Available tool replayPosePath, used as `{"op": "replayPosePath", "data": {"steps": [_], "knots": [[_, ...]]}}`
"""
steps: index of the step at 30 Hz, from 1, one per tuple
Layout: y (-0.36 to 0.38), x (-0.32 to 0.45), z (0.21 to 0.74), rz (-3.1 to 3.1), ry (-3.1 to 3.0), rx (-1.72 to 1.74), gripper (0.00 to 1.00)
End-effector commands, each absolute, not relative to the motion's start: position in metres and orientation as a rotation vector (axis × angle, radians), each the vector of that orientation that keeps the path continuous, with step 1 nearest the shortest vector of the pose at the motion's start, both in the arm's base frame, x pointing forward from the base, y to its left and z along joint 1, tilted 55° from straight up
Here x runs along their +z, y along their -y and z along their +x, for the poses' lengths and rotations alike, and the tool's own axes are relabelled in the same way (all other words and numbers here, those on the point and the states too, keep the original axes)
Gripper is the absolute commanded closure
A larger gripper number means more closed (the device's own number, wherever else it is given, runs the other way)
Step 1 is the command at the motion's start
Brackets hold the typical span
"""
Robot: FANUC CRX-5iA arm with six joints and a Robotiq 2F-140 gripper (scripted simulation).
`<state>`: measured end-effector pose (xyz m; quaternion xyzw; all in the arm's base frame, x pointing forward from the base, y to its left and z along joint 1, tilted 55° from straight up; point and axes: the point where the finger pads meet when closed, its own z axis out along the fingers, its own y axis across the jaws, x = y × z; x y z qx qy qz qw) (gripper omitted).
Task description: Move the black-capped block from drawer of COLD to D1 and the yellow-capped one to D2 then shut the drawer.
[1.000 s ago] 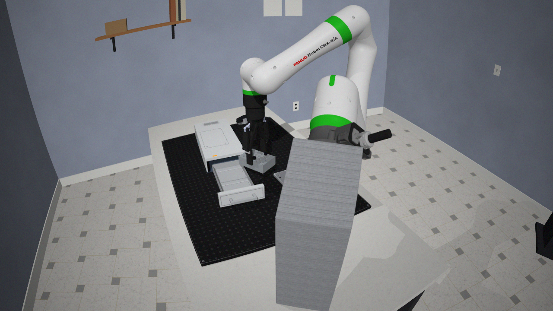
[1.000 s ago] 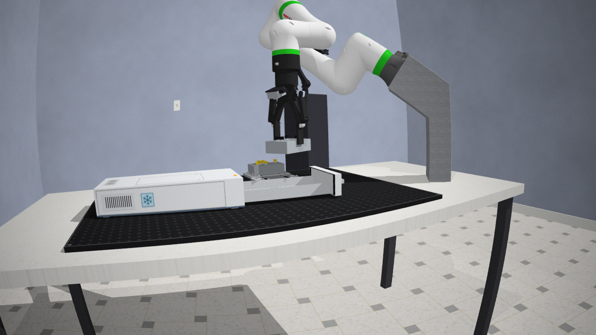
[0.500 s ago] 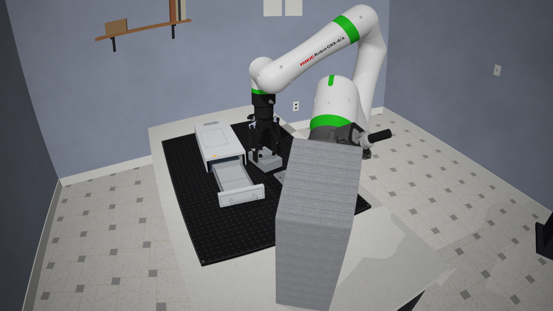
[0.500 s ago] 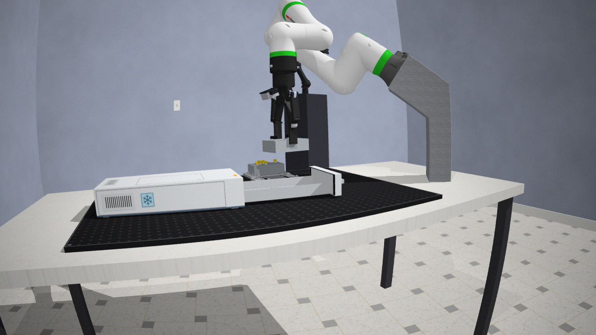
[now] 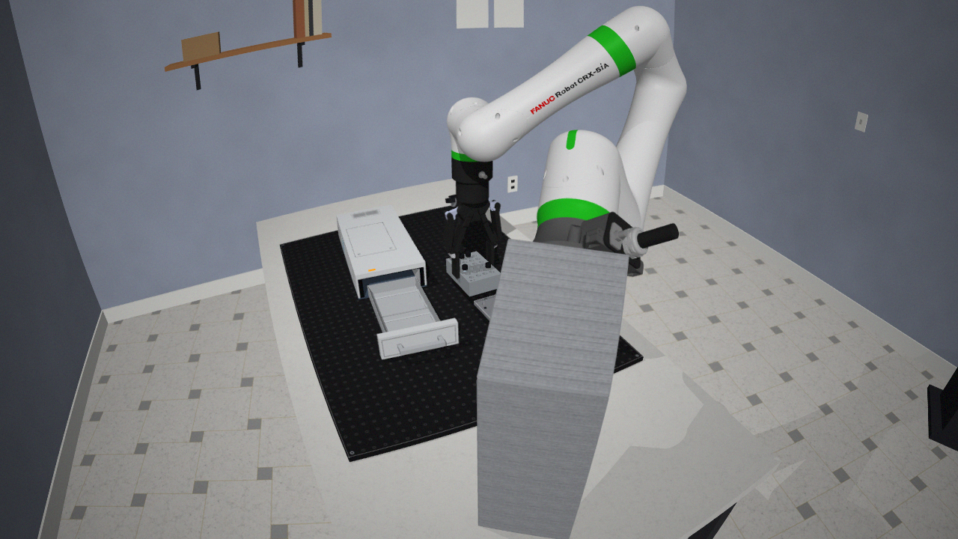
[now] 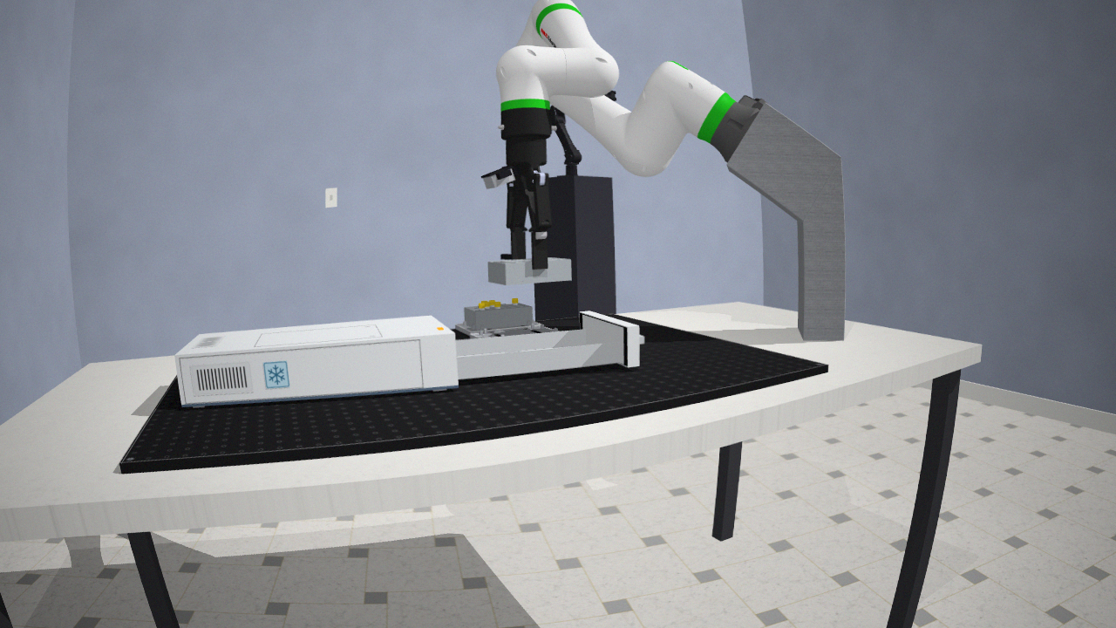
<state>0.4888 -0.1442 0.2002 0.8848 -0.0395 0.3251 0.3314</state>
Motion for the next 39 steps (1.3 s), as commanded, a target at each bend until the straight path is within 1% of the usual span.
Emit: {"op": "replayPosePath", "data": {"steps": [1,39], "knots": [[0.149,0.204,0.486,2.313,0.102,0.851,0.9],[0.219,0.245,0.45,2.313,0.102,0.851,0.9]]}}
